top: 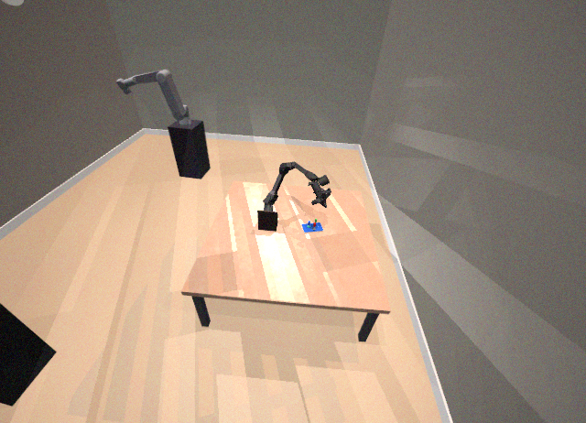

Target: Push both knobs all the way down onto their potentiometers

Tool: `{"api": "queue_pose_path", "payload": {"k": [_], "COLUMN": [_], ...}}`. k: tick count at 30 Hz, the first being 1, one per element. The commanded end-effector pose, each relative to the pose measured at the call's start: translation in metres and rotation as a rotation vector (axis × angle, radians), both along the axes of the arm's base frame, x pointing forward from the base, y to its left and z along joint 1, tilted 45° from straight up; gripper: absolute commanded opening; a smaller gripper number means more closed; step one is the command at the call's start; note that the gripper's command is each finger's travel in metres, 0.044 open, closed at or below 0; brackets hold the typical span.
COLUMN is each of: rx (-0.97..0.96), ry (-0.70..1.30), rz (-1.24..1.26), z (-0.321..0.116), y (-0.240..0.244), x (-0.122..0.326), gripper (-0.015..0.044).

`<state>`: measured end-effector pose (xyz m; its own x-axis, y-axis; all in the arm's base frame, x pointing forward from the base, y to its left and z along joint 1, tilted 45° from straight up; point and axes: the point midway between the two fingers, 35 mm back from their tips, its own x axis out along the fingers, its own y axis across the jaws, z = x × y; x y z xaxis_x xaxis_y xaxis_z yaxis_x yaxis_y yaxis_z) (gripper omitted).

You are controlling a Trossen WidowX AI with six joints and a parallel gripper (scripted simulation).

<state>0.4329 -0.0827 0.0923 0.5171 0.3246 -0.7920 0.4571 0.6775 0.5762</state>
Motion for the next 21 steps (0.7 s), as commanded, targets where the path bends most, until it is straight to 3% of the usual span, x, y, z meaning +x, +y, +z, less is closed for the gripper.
{"api": "queue_pose_path", "payload": {"k": [1, 21], "rx": [0.052, 0.332], "ry": [0.077, 0.390], "rz": [0.096, 0.491], "z": [-0.021, -0.071], "y": [0.027, 0.143], "x": [-0.015, -0.103], "gripper": [0.0000, 0.0000]}}
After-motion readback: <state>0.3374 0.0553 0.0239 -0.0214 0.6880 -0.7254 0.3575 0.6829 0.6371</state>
